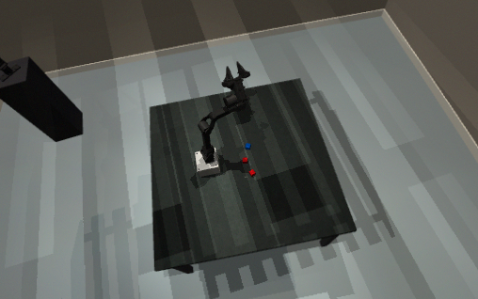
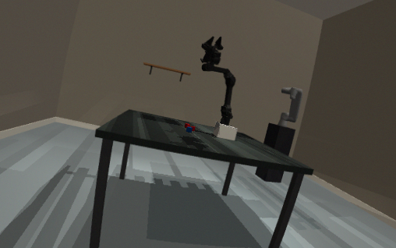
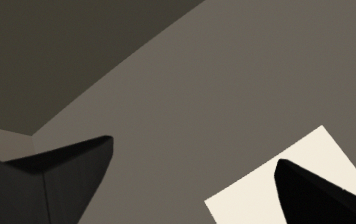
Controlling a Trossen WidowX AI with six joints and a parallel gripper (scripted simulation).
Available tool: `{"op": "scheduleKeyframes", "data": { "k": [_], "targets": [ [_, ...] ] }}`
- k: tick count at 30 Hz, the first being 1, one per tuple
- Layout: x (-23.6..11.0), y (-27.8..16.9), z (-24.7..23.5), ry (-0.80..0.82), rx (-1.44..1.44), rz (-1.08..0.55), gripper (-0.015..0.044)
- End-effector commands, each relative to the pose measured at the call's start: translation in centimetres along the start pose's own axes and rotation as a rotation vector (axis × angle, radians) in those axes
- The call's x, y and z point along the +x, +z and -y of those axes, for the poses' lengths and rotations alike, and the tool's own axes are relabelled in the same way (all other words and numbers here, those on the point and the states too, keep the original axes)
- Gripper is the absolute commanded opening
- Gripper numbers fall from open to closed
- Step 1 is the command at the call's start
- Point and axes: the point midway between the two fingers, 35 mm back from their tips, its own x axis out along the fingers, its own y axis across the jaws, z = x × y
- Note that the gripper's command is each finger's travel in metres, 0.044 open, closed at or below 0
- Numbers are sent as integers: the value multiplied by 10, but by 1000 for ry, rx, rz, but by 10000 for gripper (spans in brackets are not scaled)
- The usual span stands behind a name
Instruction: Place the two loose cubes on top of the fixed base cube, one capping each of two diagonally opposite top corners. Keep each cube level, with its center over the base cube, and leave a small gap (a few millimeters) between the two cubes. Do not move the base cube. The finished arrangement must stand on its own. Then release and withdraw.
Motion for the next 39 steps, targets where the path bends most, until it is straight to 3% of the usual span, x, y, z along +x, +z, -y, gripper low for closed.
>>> {"op": "scheduleKeyframes", "data": {
  "k": [1, 5, 13, 20, 30, 39],
  "targets": [
    [-1, -2, -2, 8, 10, -5, 374],
    [-21, -32, -36, 153, 200, -129, 269],
    [-102, -95, -112, 426, 623, -536, 265],
    [-185, -126, -149, 539, 881, -907, 265],
    [-327, -139, -170, 559, 1158, -1540, 265],
    [-455, -114, -151, 407, 1265, -2184, 265]
  ]
}}
